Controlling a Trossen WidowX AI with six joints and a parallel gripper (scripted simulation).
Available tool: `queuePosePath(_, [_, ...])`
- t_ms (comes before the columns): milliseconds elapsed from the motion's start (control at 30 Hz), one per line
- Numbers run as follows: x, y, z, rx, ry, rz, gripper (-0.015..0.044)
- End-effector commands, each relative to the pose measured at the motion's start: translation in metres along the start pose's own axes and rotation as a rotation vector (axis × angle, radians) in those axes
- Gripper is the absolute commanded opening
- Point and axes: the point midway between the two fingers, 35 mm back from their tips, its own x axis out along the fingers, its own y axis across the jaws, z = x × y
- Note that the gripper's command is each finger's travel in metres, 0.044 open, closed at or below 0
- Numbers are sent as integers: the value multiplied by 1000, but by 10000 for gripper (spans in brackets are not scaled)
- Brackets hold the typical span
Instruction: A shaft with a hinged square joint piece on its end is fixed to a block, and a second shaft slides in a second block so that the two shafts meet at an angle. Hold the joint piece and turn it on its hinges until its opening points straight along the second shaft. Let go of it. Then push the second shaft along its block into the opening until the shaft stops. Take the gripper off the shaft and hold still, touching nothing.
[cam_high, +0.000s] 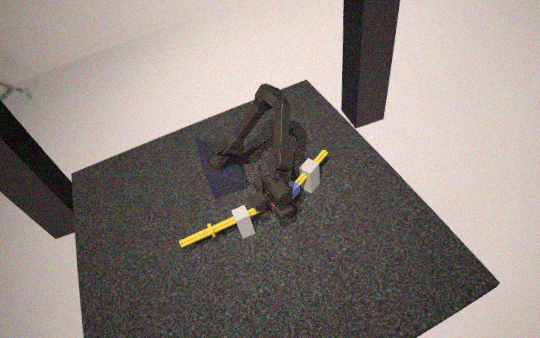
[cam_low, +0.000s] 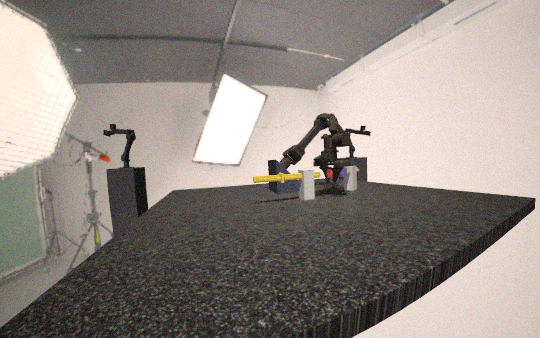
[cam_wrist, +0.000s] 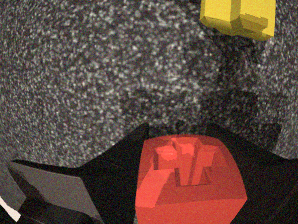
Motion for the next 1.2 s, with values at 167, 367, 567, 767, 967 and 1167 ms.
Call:
queuePosePath(167, [0,-6,0,125,9,-1,0])
queuePosePath(367, [0,-6,0,132,9,-1,0])
queuePosePath(567, [0,-6,0,132,9,-1,0])
queuePosePath(767, [0,-6,0,121,8,-1,0])
queuePosePath(967, [0,-6,0,121,8,-1,53])
queuePosePath(1167, [0,-6,0,121,8,-1,147])
